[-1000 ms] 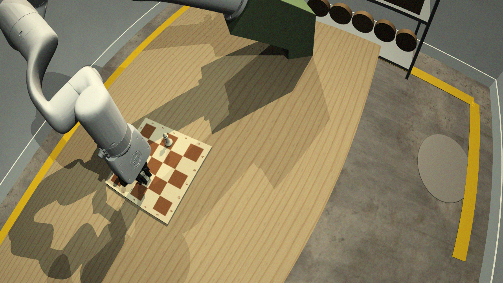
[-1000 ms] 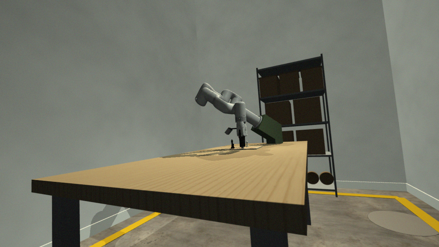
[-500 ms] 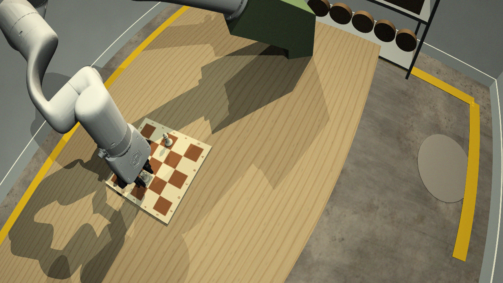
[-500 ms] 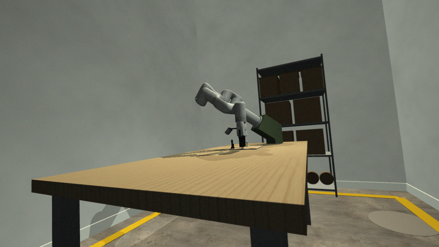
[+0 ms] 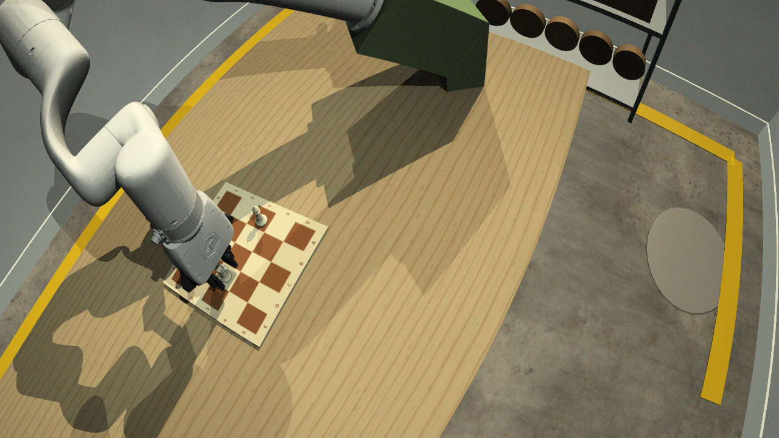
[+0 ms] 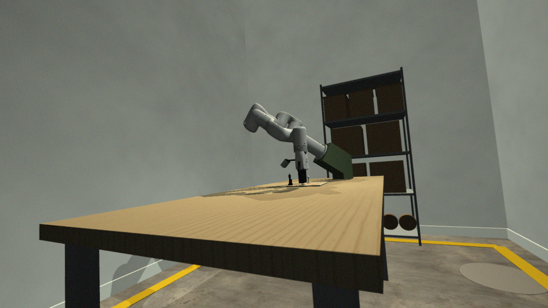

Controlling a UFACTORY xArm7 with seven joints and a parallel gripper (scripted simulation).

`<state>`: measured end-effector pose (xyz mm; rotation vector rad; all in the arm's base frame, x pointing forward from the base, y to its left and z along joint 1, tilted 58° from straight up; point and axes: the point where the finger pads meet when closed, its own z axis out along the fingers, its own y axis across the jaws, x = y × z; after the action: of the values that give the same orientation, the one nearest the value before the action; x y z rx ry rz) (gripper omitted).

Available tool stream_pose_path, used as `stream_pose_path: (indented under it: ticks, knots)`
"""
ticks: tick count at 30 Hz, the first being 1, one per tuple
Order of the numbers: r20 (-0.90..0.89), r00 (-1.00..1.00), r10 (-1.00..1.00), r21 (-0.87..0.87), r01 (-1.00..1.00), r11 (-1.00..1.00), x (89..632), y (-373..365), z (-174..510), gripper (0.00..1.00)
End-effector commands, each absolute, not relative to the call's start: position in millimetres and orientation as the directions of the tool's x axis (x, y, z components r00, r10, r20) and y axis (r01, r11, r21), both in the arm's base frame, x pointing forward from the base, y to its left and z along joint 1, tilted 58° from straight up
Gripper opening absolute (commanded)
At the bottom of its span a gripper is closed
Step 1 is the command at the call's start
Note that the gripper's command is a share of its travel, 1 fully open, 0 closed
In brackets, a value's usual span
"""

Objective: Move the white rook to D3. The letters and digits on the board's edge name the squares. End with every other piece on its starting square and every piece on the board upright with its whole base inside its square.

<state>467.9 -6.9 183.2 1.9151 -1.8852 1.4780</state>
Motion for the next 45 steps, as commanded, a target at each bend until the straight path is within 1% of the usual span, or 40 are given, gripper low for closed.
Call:
stream_pose_path:
  ticks: [1, 19, 26, 27, 45]
  knots:
    - [0.646, -0.216, -0.732, -0.546, -0.801, -0.245, 465, -1, 187, 0.37]
    - [0.646, -0.216, -0.732, -0.546, -0.801, -0.245, 423, 46, 227, 0.37]
    - [0.646, -0.216, -0.732, -0.546, -0.801, -0.245, 419, 51, 231, 0.37]
    - [0.646, -0.216, -0.732, -0.546, -0.801, -0.245, 419, 51, 231, 1.00]
    - [0.646, -0.216, -0.732, -0.546, -0.801, -0.245, 419, 51, 231, 1.00]
